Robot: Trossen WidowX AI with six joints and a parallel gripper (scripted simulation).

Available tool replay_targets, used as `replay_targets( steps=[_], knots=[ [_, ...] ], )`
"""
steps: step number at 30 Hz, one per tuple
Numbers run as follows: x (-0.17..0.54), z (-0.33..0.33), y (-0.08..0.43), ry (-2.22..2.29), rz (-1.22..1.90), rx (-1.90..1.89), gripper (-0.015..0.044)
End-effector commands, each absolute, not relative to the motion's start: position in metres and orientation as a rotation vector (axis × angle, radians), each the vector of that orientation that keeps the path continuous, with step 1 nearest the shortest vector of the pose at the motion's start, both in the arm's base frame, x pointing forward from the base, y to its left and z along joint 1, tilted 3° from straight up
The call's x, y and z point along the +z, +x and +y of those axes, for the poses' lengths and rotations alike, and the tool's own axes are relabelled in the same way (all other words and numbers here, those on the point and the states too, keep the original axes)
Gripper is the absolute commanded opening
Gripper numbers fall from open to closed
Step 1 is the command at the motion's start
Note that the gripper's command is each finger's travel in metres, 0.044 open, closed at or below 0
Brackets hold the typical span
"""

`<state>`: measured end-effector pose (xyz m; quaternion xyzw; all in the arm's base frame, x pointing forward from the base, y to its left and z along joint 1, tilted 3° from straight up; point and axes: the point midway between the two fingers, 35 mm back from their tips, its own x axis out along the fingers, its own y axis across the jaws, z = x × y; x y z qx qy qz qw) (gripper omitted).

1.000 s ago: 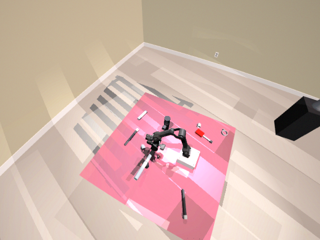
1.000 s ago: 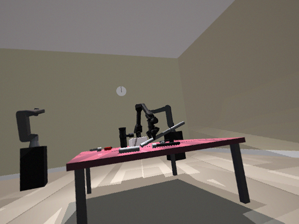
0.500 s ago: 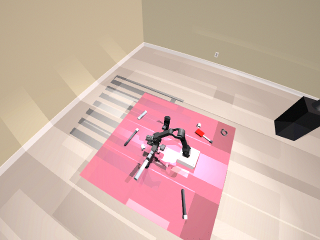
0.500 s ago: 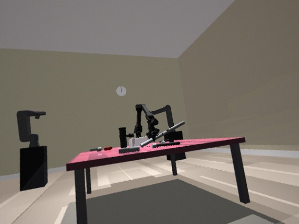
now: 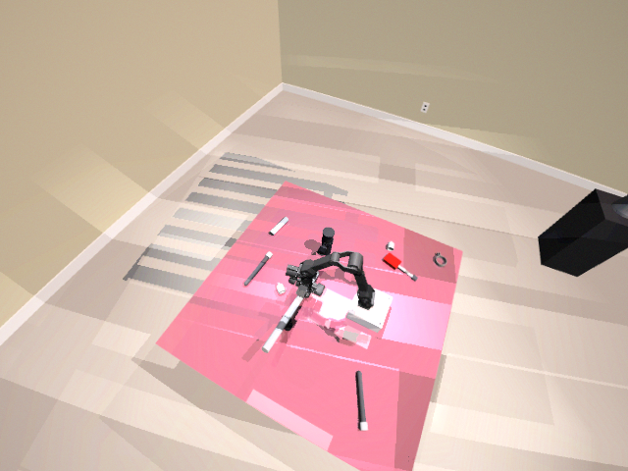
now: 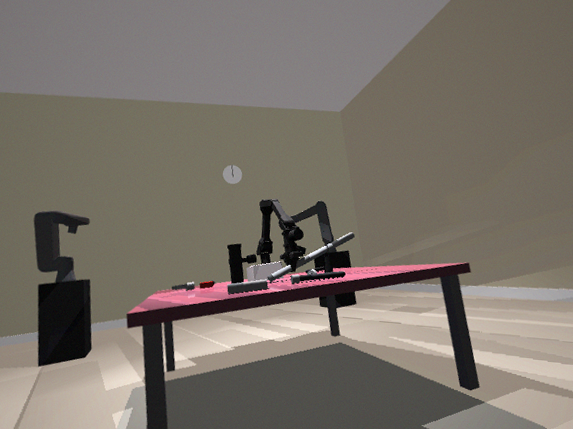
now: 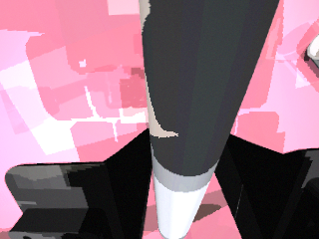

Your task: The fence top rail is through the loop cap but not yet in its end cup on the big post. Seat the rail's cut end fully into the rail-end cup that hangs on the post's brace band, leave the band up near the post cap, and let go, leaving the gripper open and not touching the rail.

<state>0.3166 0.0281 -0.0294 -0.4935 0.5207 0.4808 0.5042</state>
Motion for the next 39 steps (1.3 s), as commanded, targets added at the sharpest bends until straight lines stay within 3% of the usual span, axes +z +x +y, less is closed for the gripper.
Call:
replay_targets(
  steps=[1,7,24,39],
  knots=[
    [-0.031,0.029,0.314,-1.186,1.259,1.172,0.0124],
    [-0.026,0.028,0.316,-1.186,1.259,1.172,0.0],
    [0.041,-0.007,0.324,-1.437,1.47,1.035,0.0],
    [0.036,-0.005,0.322,-1.419,1.467,1.049,0.0]
  ],
)
